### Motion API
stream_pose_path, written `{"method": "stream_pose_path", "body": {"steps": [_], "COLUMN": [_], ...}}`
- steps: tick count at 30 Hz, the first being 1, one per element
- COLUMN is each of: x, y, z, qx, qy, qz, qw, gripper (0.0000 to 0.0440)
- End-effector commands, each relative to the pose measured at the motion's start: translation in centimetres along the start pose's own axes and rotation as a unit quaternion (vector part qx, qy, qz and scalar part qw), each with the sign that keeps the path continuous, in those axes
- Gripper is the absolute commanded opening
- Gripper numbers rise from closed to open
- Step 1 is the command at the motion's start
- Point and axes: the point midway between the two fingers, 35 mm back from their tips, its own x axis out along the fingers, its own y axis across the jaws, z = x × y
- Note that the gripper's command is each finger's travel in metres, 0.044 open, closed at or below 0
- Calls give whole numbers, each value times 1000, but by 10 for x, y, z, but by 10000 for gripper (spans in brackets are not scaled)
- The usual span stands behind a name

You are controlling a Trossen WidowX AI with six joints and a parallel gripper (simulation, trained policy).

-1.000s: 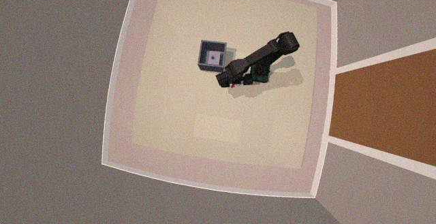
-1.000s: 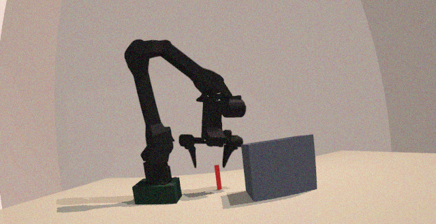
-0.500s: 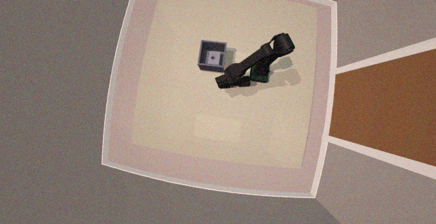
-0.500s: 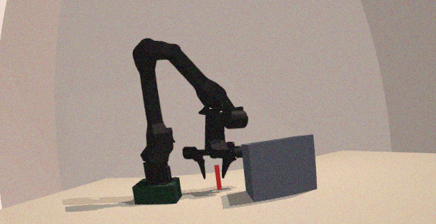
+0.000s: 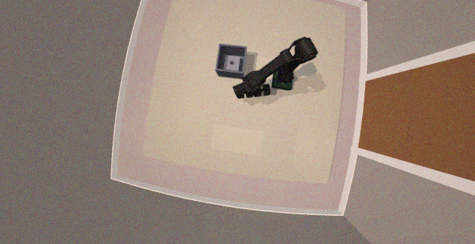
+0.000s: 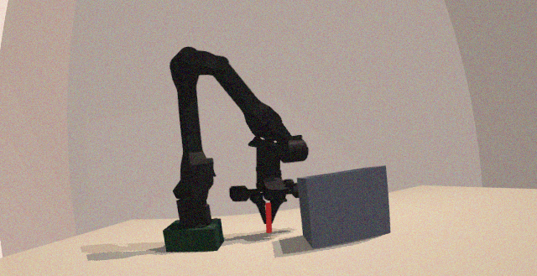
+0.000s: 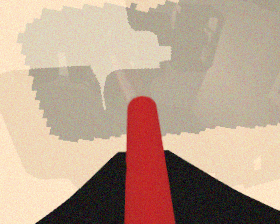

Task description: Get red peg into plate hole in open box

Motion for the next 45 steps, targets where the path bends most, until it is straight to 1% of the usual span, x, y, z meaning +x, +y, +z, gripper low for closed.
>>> {"method": "stream_pose_path", "body": {"steps": [1,14,26,38,45], "x": [-9,-49,-106,-170,-194], "y": [9,31,52,63,64], "z": [-6,-21,-22,7,36], "qx": [4,13,0,-8,2], "qy": [15,50,58,18,-19], "qz": [21,82,156,220,233], "qw": [1000,995,986,975,972], "gripper": [0,0,0,0,0]}}
